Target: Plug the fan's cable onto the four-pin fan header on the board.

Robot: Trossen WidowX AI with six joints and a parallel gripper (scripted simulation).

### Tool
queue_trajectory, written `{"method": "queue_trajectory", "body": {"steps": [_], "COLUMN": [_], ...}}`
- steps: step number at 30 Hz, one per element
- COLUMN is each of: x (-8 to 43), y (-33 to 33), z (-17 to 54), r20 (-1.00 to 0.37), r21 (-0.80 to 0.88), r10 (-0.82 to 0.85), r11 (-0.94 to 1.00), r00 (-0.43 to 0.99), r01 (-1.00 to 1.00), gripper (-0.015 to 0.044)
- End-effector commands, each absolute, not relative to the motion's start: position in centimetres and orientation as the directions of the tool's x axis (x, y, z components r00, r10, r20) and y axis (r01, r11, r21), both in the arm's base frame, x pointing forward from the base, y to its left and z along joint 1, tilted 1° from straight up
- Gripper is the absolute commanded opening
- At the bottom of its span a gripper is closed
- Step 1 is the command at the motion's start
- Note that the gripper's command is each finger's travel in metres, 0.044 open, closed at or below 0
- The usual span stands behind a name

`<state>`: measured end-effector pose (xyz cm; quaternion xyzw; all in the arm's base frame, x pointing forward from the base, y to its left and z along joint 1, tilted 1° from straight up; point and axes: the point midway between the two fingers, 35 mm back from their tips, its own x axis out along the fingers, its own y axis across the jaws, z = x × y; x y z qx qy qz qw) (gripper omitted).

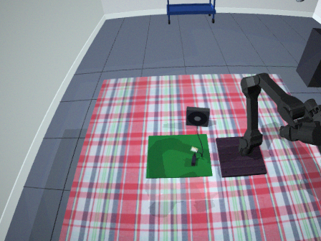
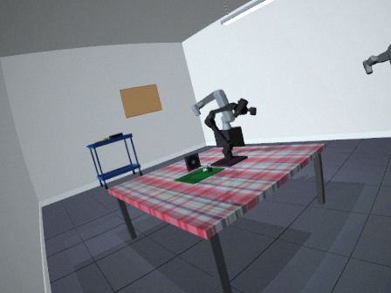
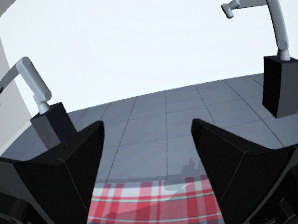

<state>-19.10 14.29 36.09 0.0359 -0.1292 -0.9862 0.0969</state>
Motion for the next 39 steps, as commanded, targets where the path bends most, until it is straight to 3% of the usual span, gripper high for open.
{"method": "queue_trajectory", "body": {"steps": [1,6,12,17,21,26,31,35,39], "x": [-19.1,-18.9,-15.0,-8.6,-2.3,5.4,12.3,17.2,21.3], "y": [14.3,14.8,20.8,25.6,27.6,27.7,25.5,22.2,17.6], "z": [36.1,35.9,33.5,30.7,28.4,25.6,23.0,21.0,19.2], "r20": [-0.046,-0.054,-0.182,-0.319,-0.429,-0.557,-0.672,-0.755,-0.829], "r21": [0.262,0.281,0.52,0.732,0.829,0.827,0.722,0.587,0.436], "r10": [-0.2,-0.177,0.145,0.432,0.594,0.693,0.696,0.646,0.559], "r11": [-0.948,-0.947,-0.825,-0.453,-0.04,0.418,0.692,0.741,0.629], "r00": [-0.979,-0.983,-0.973,-0.843,-0.681,-0.457,-0.251,-0.107,0.015], "r01": [0.182,0.155,-0.221,-0.509,-0.558,-0.376,-0.014,0.326,0.644], "gripper": [0.0322,0.044,0.044,0.044,0.044,0.044,0.044,0.044,0.044]}}
